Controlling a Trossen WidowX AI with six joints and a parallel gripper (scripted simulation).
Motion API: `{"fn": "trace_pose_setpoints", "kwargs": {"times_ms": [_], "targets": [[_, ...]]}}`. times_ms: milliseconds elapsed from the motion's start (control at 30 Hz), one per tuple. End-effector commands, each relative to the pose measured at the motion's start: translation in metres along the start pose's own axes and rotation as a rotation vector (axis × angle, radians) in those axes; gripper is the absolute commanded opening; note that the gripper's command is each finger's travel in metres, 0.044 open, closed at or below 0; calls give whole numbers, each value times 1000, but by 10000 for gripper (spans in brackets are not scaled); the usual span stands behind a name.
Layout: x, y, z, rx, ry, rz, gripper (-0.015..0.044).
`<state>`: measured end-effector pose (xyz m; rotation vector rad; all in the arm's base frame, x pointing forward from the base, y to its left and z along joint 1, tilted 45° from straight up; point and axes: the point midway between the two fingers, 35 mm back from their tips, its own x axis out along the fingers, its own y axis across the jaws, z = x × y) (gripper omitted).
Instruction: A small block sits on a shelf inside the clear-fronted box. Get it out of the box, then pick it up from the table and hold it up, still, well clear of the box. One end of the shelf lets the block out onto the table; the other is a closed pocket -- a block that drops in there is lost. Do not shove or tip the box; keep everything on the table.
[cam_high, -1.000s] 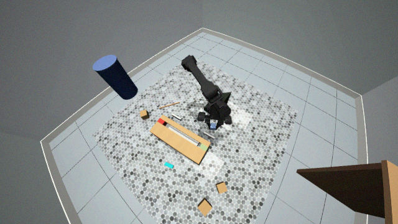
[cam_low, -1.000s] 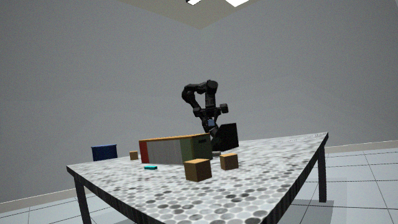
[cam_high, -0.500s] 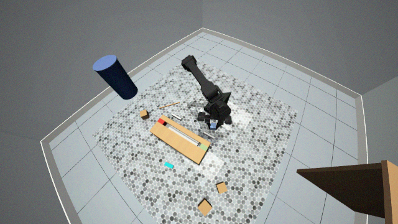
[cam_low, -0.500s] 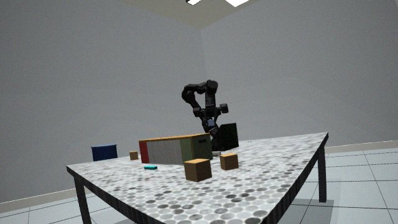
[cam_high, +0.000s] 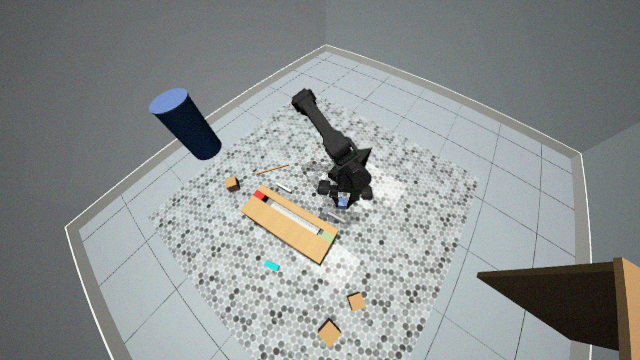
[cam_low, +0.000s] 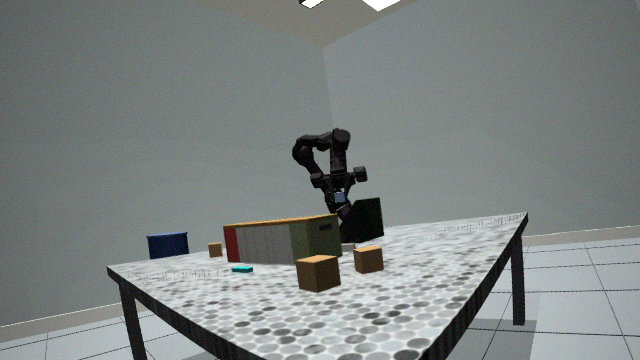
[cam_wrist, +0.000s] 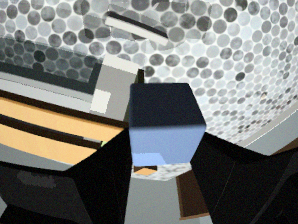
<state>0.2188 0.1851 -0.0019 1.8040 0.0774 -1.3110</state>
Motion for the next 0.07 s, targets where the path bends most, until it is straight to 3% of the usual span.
{"fn": "trace_pose_setpoints", "kwargs": {"times_ms": [0,33], "targets": [[0,0,0,-6,0,-4,0],[0,0,0,-6,0,-4,0]]}}
